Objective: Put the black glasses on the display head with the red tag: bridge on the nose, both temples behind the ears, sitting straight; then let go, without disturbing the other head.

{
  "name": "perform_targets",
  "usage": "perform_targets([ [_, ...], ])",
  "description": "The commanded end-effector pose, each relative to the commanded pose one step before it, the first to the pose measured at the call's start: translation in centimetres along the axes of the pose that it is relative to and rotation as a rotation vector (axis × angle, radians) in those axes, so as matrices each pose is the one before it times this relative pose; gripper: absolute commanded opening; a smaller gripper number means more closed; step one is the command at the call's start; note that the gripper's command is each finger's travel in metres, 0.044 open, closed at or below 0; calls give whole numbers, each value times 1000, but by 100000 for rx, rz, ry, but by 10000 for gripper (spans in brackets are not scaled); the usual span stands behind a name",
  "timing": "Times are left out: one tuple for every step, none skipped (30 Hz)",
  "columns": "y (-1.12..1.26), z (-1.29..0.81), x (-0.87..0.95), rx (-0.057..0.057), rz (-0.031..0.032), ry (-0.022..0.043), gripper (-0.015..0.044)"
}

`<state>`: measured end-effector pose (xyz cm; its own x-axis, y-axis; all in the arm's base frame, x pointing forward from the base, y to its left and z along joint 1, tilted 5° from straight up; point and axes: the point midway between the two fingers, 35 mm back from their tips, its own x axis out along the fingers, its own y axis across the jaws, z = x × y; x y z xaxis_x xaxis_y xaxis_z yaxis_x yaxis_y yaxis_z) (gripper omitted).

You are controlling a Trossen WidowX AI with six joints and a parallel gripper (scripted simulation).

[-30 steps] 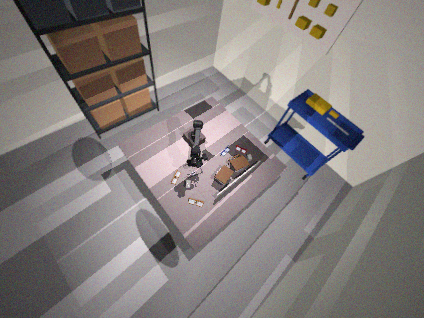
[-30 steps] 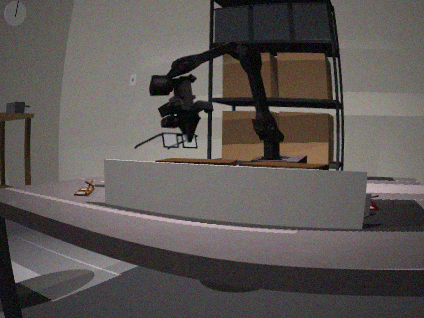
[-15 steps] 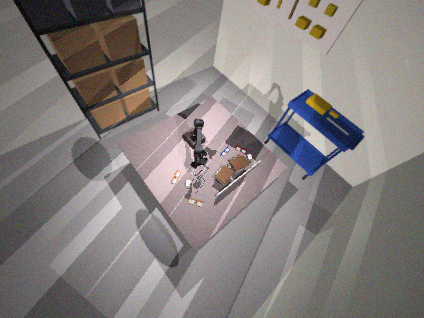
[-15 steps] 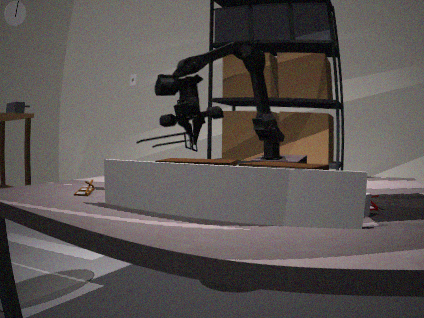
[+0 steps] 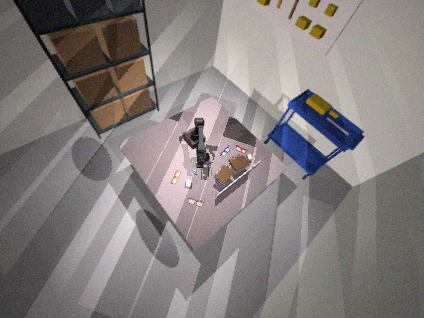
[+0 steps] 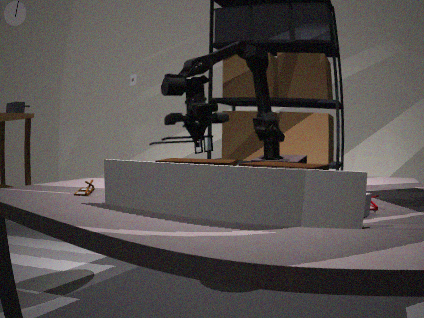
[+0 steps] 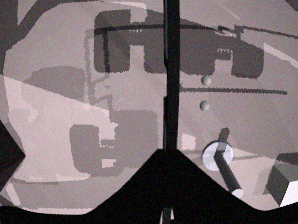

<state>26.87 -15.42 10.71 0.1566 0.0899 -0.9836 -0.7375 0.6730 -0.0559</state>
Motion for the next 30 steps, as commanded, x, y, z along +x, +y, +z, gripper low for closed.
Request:
perform_targets([
  [520,197,285,-18378,-243,2553,0],
  [66,65,46,-4004,-51,505,0],
  [63,67,45,-4003,-36,506,0],
  [61,70,45,-4003,-21,507,0],
  [58,72,44,-4002,-6,507,0],
  [55,73,43,-4002,8,507,0],
  [52,75,42,-4001,23,506,0],
  [49,77,42,-4001,38,505,0],
  [46,78,41,-4000,53,503,0],
  [43,80,40,-4000,68,502,0],
  [40,81,40,-3999,82,499,0],
  [37,82,39,-3998,97,496,0],
  [34,83,38,-3998,111,493,0],
  [31,84,37,-3997,126,490,0],
  [28,85,37,-3997,140,486,0],
  [24,86,36,-3996,154,481,0],
  [21,87,35,-3995,168,476,0],
  [18,87,35,-3995,182,471,0],
  [17,-16,17,-408,28,76,0],
  [31,-26,39,-853,77,205,0],
  [43,-29,68,-1371,160,393,0],
  [50,-32,107,-1986,298,653,0],
  [35,-27,116,-1882,369,686,0],
  [16,-31,134,-1770,453,644,0],
  [-11,-32,136,-1235,429,448,0],
  [-25,-18,85,-338,116,-59,0],
  [-26,-7,63,-82,26,-244,0],
  [-30,-1,61,-35,9,-368,0],
  [-27,3,64,-18,3,-448,0],
  [-25,5,66,-12,1,-476,0],
])
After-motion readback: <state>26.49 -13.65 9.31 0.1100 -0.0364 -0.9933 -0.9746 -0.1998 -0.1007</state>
